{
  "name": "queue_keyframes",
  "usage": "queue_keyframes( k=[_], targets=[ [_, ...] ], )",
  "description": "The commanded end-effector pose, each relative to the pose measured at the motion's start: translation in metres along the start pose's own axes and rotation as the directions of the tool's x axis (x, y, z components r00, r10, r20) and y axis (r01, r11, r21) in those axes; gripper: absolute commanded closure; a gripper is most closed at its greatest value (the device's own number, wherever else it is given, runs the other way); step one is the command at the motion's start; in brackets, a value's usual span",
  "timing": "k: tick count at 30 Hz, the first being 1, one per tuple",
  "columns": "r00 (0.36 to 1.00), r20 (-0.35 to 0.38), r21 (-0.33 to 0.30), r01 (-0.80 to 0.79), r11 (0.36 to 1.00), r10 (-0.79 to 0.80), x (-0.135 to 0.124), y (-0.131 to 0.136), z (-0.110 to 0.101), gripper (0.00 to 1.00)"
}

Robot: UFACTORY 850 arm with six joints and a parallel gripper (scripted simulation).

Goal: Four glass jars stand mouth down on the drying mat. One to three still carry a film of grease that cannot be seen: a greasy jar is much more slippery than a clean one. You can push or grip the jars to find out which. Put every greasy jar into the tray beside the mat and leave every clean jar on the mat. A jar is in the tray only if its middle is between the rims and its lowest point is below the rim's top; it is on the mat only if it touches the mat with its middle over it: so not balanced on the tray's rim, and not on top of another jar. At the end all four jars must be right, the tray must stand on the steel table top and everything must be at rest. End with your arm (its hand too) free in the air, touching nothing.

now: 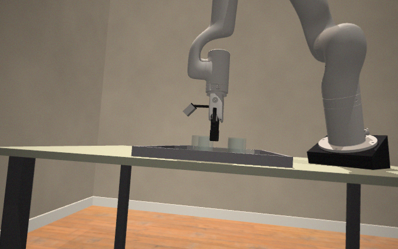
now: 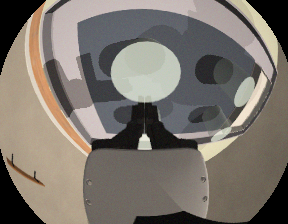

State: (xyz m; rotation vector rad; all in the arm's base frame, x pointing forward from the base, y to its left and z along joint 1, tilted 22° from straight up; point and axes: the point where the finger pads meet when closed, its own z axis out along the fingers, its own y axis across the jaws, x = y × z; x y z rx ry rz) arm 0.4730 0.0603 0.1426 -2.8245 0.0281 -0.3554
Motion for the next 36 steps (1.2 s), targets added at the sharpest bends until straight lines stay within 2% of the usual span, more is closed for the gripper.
queue_keyframes(
  k=[1,36],
  targets=[
    [1.0,-0.001,0.0,0.0,1.0,0.0,0.0012,0.0,-0.0004,1.0],
    [1.0,-0.001,0.0,0.0,1.0,0.0,0.0053,0.0,-0.0024,1.0]
  ],
)
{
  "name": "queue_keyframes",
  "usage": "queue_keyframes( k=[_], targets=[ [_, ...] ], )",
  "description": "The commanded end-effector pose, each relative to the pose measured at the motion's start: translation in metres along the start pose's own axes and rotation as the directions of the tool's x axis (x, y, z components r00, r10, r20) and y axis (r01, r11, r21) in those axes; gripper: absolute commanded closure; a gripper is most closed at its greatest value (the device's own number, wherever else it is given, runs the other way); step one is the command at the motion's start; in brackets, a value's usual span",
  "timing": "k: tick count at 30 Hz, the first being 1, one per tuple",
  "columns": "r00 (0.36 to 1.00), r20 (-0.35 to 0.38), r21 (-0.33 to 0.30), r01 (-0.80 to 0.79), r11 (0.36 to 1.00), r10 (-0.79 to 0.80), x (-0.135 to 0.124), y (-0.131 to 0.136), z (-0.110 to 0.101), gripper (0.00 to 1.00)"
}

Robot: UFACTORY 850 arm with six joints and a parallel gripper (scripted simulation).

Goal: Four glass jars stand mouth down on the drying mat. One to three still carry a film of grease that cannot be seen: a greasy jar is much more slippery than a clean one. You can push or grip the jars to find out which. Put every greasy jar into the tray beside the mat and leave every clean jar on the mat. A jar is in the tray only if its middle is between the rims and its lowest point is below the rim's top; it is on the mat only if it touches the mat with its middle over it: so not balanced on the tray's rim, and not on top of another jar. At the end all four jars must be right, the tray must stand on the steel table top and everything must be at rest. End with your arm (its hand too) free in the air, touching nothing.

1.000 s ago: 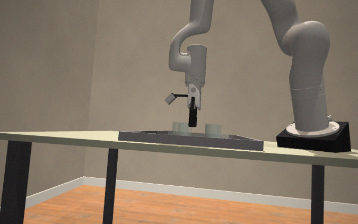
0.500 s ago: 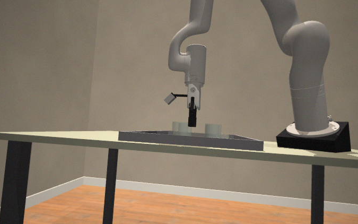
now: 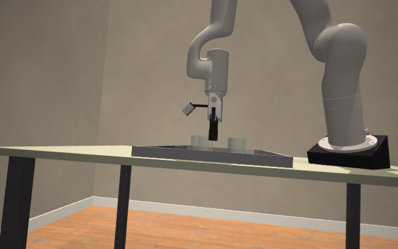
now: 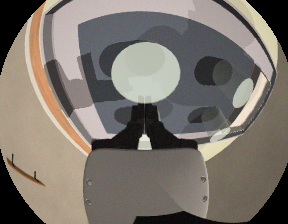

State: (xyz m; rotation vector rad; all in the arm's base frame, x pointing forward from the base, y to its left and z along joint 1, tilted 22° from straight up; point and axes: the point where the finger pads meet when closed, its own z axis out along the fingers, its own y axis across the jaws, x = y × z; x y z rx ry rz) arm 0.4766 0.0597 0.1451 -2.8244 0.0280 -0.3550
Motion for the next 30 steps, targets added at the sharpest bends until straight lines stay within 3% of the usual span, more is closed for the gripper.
queue_keyframes(
  k=[1,30],
  targets=[
    [1.0,-0.002,0.0,0.0,1.0,0.0,0.0012,0.0,-0.0007,1.0],
    [1.0,-0.002,0.0,0.0,1.0,0.0,0.0047,0.0,-0.0035,1.0]
  ],
)
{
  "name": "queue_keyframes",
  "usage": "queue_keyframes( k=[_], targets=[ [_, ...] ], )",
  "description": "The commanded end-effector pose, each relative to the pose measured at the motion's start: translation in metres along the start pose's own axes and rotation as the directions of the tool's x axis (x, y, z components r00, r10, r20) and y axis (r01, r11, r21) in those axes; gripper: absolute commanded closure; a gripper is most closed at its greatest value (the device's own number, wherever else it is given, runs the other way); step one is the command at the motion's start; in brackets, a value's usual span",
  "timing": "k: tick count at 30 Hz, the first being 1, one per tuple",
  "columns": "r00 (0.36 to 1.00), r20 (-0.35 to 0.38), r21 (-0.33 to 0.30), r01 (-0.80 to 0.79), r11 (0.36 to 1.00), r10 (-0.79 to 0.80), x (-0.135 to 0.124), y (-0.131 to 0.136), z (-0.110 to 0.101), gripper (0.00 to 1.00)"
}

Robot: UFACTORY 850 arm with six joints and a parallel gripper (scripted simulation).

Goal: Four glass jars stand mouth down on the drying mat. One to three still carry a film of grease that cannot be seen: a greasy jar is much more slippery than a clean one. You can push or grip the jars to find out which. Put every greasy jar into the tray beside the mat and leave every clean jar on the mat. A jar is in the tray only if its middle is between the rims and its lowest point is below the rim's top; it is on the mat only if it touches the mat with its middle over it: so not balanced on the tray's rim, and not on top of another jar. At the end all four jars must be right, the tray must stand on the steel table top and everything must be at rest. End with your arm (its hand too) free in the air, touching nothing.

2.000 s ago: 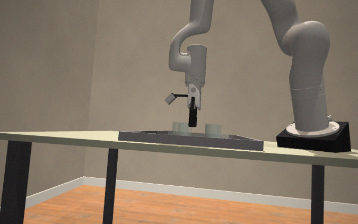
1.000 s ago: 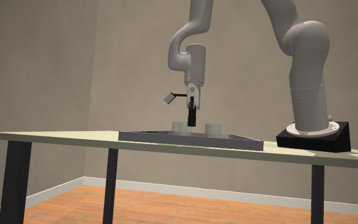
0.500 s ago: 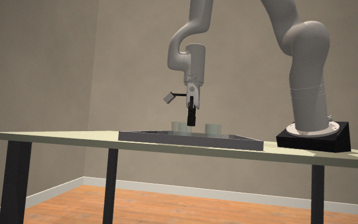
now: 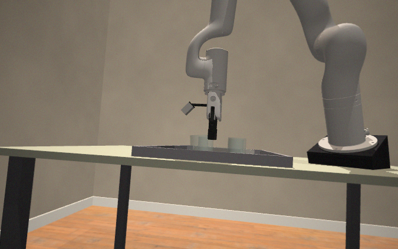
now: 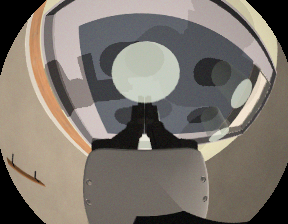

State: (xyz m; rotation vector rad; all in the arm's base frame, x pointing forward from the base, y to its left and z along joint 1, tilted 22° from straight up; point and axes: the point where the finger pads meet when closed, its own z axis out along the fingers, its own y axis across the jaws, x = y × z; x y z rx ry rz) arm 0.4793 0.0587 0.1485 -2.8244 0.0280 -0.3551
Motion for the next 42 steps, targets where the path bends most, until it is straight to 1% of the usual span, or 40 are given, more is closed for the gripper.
queue_keyframes(
  k=[1,34,42],
  targets=[
    [1.0,-0.002,0.0,0.0,1.0,0.0,0.001,0.0,-0.001,1.0],
    [1.0,-0.002,0.0,0.0,1.0,0.0,0.005,0.0,-0.004,1.0],
    [1.0,-0.002,0.0,0.0,1.0,0.0,-0.009,0.0,0.0,1.0]
  ],
)
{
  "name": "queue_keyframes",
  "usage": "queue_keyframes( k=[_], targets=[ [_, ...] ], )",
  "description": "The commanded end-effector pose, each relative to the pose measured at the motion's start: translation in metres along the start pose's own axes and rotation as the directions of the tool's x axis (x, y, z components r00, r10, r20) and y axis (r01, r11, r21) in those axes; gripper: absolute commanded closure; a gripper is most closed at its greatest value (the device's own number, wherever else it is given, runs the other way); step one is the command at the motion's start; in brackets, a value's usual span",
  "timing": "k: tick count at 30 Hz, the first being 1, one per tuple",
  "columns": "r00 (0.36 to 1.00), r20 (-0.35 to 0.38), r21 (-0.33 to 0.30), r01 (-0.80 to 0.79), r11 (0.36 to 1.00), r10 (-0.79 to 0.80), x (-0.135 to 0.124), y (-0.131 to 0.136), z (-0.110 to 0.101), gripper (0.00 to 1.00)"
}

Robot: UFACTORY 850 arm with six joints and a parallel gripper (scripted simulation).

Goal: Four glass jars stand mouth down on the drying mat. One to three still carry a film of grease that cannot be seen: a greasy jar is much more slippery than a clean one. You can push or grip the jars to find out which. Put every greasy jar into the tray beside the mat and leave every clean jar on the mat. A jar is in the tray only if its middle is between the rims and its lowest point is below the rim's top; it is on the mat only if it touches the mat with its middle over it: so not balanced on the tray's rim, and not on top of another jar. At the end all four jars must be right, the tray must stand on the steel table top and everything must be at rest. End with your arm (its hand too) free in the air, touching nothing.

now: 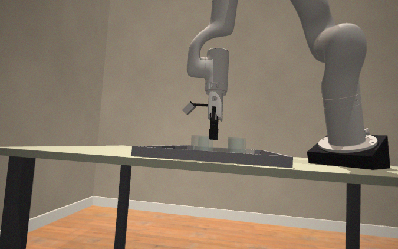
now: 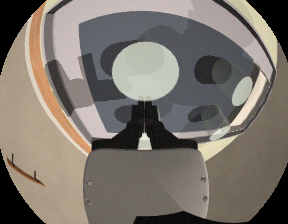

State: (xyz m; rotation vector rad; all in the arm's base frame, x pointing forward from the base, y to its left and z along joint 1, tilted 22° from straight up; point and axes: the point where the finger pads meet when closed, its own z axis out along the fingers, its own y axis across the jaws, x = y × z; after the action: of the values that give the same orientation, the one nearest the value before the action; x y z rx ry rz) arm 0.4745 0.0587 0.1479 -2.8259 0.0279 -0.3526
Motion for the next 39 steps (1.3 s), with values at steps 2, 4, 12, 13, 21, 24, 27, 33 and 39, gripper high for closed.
queue_keyframes(
  k=[2,4,12,13,21,24,27,33,39],
  targets=[
    [1.0,-0.003,0.001,0.0,1.0,0.0,-0.0088,-0.0001,0.0025,1.0],
    [1.0,-0.003,0.001,0.0,1.0,0.0,-0.0135,-0.0001,0.0039,1.0],
    [1.0,-0.003,0.001,0.0,1.0,0.0,-0.0159,-0.0001,0.0047,1.0],
    [1.0,-0.003,0.001,0.0,1.0,0.0,-0.0159,-0.0001,0.0047,1.0],
    [1.0,-0.003,0.001,0.0,1.0,0.0,-0.0159,-0.0001,0.0047,1.0],
    [1.0,-0.003,0.001,0.0,1.0,0.0,-0.0159,-0.0001,0.0047,1.0],
    [1.0,-0.003,0.001,0.0,1.0,0.0,-0.0159,-0.0001,0.0047,1.0],
    [1.0,-0.003,0.001,0.0,1.0,0.0,-0.0159,-0.0001,0.0047,1.0],
    [1.0,-0.003,0.001,0.0,1.0,0.0,-0.0159,-0.0001,0.0047,1.0]
  ],
)
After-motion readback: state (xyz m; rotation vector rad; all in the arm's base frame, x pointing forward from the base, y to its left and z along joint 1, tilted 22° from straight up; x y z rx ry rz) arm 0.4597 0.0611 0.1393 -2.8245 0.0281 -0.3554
